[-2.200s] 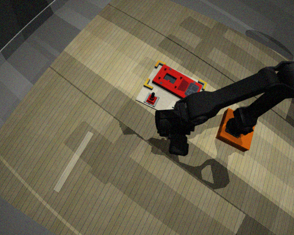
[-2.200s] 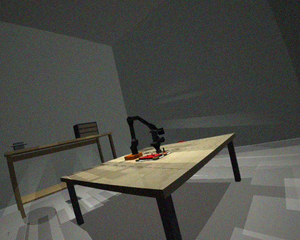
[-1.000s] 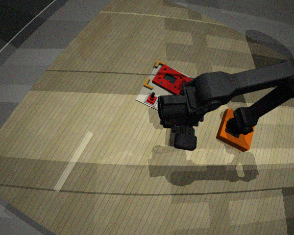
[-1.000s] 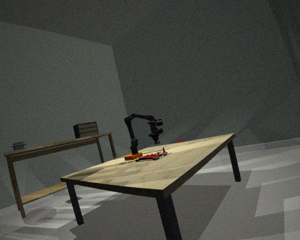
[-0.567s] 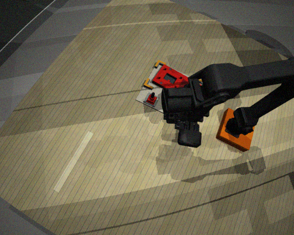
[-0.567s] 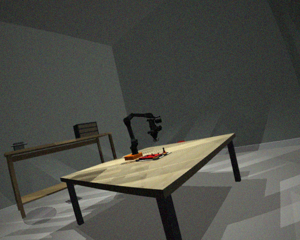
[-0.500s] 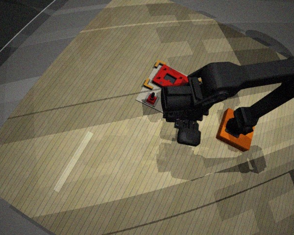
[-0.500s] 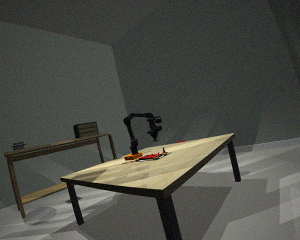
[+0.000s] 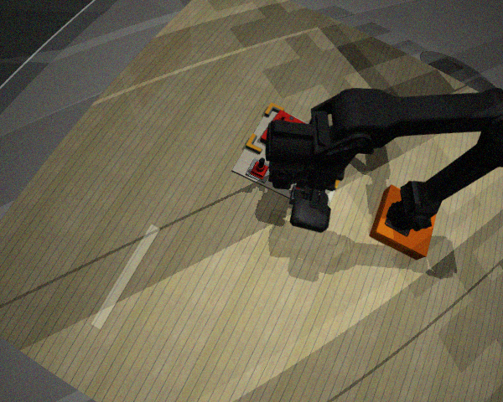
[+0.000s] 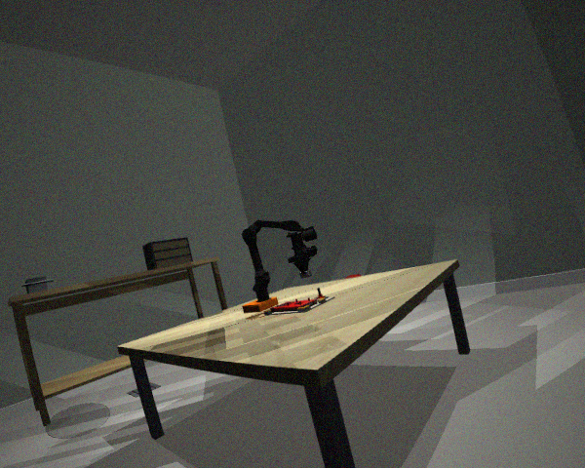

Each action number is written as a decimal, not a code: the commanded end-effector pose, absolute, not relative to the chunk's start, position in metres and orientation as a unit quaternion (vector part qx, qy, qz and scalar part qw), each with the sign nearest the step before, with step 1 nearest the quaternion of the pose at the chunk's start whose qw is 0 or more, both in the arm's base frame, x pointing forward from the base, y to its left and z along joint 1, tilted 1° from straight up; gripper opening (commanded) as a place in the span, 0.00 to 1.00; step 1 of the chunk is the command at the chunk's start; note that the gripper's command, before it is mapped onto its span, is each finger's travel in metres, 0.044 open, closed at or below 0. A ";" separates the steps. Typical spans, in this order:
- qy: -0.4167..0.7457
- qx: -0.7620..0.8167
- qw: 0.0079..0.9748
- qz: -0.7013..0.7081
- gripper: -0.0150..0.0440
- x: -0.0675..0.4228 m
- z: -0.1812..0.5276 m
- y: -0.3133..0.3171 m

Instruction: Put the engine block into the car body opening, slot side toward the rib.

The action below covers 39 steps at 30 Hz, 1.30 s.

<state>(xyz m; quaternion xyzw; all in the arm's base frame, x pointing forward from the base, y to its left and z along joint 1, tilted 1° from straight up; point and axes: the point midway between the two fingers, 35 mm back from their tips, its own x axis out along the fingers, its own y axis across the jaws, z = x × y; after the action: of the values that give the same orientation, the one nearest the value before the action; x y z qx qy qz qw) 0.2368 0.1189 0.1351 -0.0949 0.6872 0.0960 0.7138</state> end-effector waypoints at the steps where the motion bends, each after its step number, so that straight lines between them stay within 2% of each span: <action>1: 0.689 -0.089 0.714 0.093 0.25 0.244 0.132 0.113; 39: 0.693 -0.043 0.719 0.037 0.25 0.304 0.105 0.029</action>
<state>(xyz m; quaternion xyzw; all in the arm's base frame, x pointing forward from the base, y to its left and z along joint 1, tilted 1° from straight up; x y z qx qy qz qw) 0.2985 0.0361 0.1071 -0.0460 0.6939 0.0403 0.7174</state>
